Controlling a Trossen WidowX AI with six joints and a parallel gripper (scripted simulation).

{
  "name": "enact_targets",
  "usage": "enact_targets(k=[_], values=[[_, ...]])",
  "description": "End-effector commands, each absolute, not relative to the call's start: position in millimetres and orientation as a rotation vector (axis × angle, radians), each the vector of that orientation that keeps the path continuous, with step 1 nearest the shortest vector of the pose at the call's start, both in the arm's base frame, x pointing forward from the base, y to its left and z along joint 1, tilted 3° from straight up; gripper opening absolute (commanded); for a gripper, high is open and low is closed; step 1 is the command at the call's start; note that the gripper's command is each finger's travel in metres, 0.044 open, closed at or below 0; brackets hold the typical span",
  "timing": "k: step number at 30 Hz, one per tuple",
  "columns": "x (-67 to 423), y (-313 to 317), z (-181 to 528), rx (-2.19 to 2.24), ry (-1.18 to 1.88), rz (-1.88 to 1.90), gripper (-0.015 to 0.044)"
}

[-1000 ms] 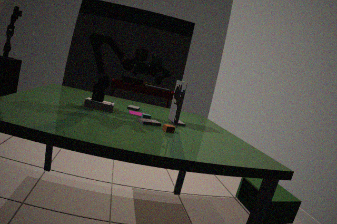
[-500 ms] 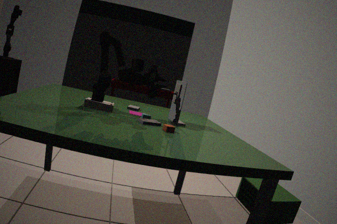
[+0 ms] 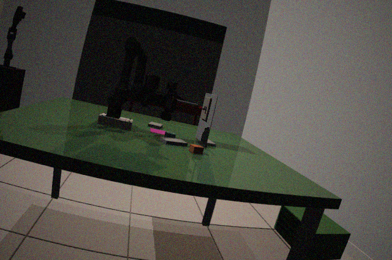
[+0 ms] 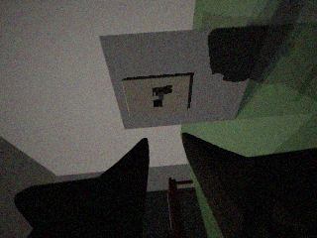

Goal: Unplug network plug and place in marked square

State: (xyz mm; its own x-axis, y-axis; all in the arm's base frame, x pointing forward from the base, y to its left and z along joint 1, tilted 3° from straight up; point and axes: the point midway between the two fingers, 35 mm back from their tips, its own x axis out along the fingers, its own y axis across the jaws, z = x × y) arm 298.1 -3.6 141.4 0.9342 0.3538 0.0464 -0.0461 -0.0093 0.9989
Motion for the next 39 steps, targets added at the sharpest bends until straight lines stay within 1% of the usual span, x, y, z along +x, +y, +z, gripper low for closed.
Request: enact_targets(k=[1,6,19,25,39], values=[[293.0,-2.1,137.7,1.598,0.267,0.324,0.0156],[296.0,-2.1,138.0,1.598,0.267,0.324,0.0156],[351.9,4.5,141.1,1.597,0.263,0.328,0.0156],[353.7,4.7,141.2,1.597,0.263,0.328,0.0156],[374.9,6.1,142.9,1.597,0.262,0.329,0.0156]])
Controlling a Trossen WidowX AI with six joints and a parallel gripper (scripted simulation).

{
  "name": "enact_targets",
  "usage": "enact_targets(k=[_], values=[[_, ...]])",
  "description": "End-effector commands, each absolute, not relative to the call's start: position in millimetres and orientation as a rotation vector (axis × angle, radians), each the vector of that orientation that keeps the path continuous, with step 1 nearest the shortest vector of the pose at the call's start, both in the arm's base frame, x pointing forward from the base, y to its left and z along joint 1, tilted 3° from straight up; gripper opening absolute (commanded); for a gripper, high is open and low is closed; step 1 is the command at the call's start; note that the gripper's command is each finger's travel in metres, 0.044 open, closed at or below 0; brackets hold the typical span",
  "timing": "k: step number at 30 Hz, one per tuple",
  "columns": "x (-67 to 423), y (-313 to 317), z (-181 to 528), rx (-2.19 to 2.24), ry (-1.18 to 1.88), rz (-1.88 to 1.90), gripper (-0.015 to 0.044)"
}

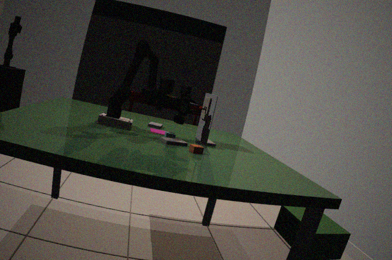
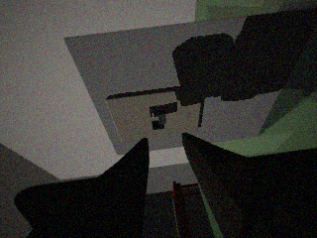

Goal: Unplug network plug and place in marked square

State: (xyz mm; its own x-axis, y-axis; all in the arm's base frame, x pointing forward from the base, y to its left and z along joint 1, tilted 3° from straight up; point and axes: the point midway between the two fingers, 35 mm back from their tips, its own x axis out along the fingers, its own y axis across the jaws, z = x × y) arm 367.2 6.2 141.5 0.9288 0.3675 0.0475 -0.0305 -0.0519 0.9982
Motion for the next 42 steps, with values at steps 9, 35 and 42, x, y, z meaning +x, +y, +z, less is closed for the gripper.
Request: enact_targets(k=[9,35,42], values=[[388.7,7.7,143.8,1.597,0.261,0.33,0.0156],[412.1,11.3,145.2,1.597,0.259,0.332,0.0109],[412.1,11.3,145.2,1.597,0.259,0.332,0.0063]])
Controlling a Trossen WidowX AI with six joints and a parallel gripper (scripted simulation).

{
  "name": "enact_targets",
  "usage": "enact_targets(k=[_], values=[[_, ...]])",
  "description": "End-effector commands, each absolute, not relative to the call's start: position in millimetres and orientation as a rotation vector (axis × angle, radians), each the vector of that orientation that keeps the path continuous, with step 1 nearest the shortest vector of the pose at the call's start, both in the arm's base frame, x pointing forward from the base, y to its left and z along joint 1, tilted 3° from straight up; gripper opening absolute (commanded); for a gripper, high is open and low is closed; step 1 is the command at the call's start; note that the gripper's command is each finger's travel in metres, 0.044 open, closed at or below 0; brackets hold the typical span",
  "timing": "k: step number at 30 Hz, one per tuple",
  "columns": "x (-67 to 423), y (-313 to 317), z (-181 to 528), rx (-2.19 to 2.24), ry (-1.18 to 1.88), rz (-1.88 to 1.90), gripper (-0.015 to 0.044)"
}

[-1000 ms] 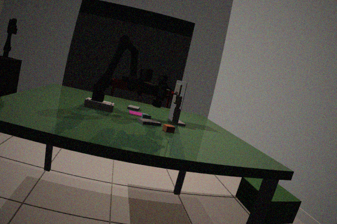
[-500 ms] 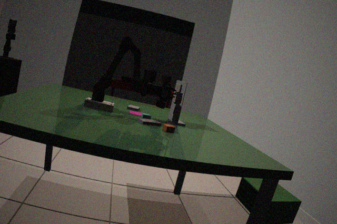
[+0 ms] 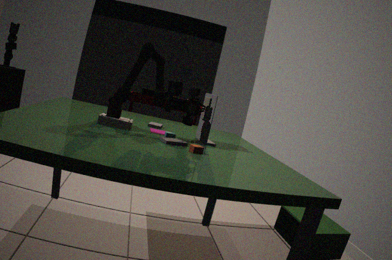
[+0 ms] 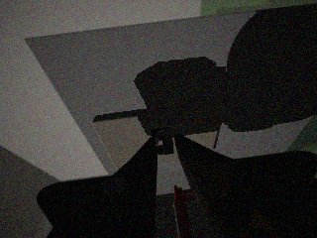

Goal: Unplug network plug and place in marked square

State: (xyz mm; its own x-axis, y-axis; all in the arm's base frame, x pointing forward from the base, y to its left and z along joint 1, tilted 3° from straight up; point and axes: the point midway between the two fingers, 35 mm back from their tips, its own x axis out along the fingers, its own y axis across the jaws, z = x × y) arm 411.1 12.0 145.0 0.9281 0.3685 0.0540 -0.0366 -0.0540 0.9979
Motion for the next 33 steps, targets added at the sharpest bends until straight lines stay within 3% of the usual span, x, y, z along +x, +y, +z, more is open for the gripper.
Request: enact_targets(k=[1,10,33], values=[[412.1,11.3,145.2,1.597,0.259,0.332,0.0056],[412.1,11.3,145.2,1.597,0.259,0.332,0.0],[400.8,10.5,144.4,1.597,0.26,0.331,0.0]])
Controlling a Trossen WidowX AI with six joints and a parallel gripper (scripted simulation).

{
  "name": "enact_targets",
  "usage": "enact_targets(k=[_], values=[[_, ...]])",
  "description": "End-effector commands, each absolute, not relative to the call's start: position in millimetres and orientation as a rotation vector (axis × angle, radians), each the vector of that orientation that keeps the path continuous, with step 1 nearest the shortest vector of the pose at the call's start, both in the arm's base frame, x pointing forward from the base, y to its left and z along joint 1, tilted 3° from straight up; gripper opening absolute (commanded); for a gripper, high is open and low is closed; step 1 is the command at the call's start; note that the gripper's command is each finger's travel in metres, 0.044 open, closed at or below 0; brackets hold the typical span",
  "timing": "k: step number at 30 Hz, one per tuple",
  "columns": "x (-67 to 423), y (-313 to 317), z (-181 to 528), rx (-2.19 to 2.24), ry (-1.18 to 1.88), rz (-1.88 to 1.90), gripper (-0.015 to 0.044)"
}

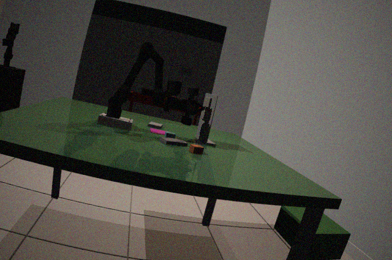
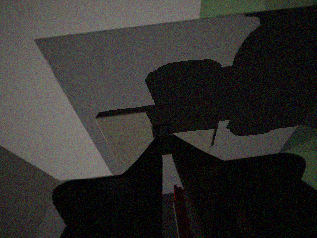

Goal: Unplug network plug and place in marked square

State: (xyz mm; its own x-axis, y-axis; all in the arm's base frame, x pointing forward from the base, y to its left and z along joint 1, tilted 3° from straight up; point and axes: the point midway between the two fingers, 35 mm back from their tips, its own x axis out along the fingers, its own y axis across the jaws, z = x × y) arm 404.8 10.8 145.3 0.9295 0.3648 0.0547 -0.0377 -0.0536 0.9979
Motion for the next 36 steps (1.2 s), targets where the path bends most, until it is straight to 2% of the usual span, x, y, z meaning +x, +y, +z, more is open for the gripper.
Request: enact_targets(k=[1,36], values=[[400.2,10.4,144.3,1.597,0.26,0.331,0.0],[379.6,5.6,142.7,1.597,0.261,0.33,0.0]])
